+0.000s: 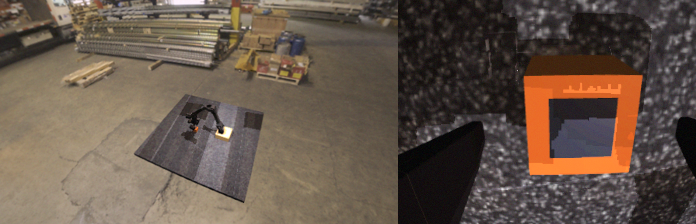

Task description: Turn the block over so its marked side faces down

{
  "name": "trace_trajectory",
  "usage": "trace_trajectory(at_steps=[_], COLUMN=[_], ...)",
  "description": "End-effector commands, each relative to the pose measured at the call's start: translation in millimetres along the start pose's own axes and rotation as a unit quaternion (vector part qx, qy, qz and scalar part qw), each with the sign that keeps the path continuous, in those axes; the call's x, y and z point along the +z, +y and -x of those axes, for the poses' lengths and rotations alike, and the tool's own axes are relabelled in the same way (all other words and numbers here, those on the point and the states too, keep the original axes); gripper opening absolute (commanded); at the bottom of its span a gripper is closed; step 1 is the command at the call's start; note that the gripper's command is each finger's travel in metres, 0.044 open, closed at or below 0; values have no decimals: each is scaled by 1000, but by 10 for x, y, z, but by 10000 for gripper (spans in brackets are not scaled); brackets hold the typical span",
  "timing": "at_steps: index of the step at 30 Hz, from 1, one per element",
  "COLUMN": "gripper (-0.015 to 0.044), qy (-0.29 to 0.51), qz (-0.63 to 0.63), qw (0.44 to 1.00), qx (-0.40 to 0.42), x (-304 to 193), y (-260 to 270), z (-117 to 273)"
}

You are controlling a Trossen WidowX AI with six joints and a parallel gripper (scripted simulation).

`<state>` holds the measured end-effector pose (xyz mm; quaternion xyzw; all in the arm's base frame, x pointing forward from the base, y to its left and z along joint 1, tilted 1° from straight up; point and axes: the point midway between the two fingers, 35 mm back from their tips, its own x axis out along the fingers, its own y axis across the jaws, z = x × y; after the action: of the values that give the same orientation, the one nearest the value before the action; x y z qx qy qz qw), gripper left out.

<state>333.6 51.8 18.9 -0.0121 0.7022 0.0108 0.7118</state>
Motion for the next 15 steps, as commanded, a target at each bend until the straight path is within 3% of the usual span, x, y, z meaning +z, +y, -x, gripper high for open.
trace_trajectory(at_steps=[1,13,15], gripper=[440,440,387], qy=[2,2,2], qz=[-2,-2,-2], qw=[1000,1000,1000], qx=[2,2,2], x=[-10,-18,-18], y=[4,4,4], z=[-76,-244,-244])
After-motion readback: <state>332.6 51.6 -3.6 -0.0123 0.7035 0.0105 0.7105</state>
